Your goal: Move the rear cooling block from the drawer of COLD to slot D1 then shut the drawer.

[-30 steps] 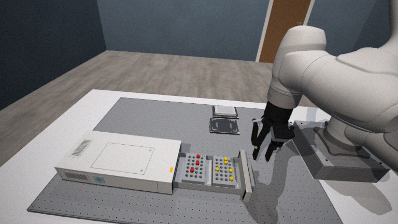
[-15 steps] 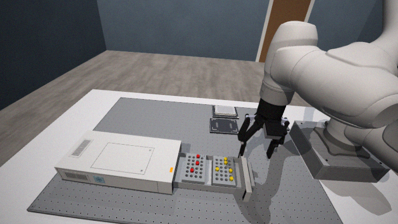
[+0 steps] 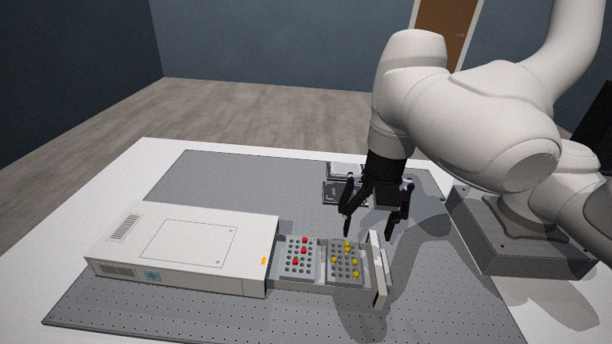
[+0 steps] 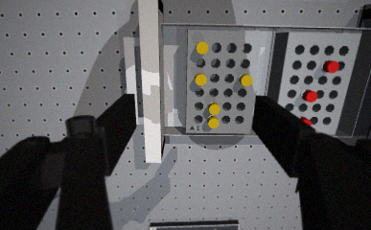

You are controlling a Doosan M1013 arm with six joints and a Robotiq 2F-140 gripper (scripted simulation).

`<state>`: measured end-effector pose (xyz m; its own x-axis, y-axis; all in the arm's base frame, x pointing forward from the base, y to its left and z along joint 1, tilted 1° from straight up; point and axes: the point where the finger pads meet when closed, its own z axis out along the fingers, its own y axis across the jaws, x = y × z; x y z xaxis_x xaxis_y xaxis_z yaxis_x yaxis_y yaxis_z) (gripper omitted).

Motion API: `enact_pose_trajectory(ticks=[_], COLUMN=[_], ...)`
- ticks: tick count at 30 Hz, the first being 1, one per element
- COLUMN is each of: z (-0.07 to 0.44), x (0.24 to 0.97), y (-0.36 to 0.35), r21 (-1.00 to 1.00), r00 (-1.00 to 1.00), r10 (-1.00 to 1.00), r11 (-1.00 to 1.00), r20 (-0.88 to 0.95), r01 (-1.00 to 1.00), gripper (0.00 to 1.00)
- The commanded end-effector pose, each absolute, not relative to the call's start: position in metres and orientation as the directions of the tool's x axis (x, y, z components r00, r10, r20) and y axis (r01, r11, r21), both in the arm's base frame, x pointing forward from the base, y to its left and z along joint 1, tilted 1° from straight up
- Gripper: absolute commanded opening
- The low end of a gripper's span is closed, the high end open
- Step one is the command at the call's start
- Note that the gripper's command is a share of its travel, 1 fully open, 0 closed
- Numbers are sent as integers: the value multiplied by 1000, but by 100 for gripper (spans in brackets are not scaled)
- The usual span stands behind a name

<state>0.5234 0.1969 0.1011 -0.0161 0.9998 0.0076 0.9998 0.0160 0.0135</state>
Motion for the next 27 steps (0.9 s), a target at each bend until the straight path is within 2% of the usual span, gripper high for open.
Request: enact_pose_trajectory(ticks=[1, 27], z=[100, 99], x=[538, 637], y=[194, 195], r21=[11, 11], r00=[-19, -18], r10=[1000, 1000], r11=[19, 18], r20=[4, 4], r01=[1000, 1000], gripper=[66, 66])
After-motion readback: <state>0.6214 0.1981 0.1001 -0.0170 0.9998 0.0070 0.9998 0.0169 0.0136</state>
